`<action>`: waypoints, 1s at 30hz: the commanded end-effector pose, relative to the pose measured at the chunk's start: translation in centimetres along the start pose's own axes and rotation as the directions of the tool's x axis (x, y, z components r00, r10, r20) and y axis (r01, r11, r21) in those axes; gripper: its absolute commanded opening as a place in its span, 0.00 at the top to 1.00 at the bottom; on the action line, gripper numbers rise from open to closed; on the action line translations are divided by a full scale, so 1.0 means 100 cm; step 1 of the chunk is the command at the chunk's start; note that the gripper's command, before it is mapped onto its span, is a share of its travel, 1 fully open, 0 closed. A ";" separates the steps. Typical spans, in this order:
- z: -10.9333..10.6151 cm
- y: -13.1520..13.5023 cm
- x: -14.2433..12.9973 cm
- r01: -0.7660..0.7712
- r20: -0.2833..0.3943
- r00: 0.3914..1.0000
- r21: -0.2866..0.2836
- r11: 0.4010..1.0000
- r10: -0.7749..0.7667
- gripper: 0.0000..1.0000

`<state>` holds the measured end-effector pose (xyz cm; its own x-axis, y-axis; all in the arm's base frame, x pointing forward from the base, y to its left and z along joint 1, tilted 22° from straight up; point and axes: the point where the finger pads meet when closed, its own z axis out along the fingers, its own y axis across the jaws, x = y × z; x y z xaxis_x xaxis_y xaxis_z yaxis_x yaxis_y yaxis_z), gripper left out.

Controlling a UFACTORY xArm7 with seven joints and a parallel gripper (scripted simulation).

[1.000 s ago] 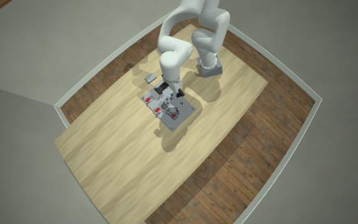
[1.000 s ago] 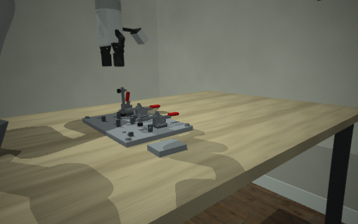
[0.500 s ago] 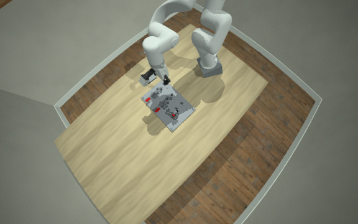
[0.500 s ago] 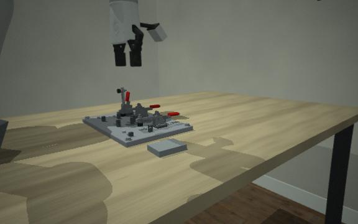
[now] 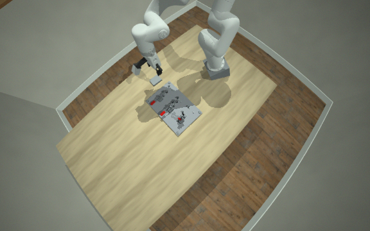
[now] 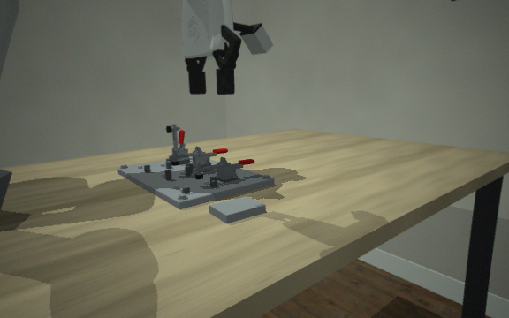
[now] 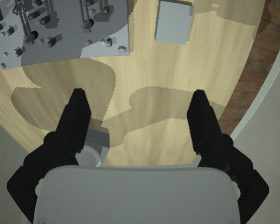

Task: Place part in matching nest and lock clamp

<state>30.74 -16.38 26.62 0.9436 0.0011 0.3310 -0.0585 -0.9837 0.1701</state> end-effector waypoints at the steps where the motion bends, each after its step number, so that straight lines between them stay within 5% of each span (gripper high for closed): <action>1: 0.001 0.040 0.005 0.005 -0.003 1.000 0.008 1.000 -0.005 0.00; 7: 0.001 0.060 0.005 0.005 -0.003 1.000 0.008 1.000 -0.005 0.00; 30: 0.001 0.063 0.005 0.004 -0.003 1.000 0.008 1.000 -0.004 0.00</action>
<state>30.85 -22.53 27.61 0.9441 0.0058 0.3297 -0.0506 -0.9854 0.1623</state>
